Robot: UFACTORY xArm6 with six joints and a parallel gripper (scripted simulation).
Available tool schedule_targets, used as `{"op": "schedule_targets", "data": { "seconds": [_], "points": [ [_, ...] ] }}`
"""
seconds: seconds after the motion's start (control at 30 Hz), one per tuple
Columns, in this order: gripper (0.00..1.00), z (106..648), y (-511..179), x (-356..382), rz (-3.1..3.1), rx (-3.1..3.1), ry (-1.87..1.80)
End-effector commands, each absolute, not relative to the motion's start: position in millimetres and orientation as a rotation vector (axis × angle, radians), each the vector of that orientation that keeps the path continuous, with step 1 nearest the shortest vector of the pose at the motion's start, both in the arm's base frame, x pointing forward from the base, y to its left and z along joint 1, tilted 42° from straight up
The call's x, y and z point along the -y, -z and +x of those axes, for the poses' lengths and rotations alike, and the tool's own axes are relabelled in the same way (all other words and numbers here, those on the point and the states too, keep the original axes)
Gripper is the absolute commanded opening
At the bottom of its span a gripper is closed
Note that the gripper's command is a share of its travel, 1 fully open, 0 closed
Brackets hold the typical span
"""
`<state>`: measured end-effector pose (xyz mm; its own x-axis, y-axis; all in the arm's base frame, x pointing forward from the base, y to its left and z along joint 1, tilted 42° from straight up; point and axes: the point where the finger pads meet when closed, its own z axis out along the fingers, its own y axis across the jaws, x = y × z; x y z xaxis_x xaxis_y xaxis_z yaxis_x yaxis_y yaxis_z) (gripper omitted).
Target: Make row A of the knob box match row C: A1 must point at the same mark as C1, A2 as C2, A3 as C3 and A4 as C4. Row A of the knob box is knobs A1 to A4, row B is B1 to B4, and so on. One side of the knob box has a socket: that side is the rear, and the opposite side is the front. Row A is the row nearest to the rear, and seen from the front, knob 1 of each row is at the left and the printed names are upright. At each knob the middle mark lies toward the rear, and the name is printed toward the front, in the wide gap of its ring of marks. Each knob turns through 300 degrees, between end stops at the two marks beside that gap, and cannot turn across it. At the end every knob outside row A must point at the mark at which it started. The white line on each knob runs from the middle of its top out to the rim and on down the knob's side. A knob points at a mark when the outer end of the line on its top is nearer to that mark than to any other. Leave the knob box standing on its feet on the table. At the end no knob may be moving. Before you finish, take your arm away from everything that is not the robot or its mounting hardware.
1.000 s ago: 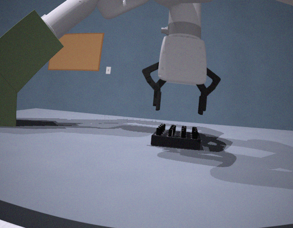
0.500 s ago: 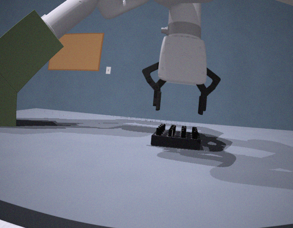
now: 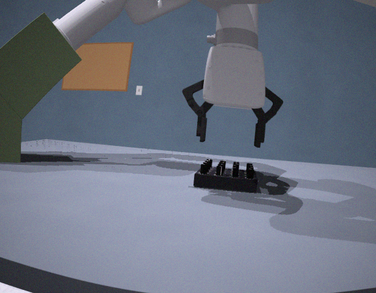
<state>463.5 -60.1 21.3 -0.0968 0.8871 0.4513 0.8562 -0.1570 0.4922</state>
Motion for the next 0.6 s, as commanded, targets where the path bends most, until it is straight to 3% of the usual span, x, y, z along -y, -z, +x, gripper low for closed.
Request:
{"op": "schedule_targets", "data": {
  "seconds": [0.0, 0.57],
  "points": [
    [1.00, 463.9, -22.2, 61.0, 2.080, -2.009, -1.106],
    [1.00, 453.0, -22.2, 59.0, 2.549, -1.633, -1.150]
  ]
}}
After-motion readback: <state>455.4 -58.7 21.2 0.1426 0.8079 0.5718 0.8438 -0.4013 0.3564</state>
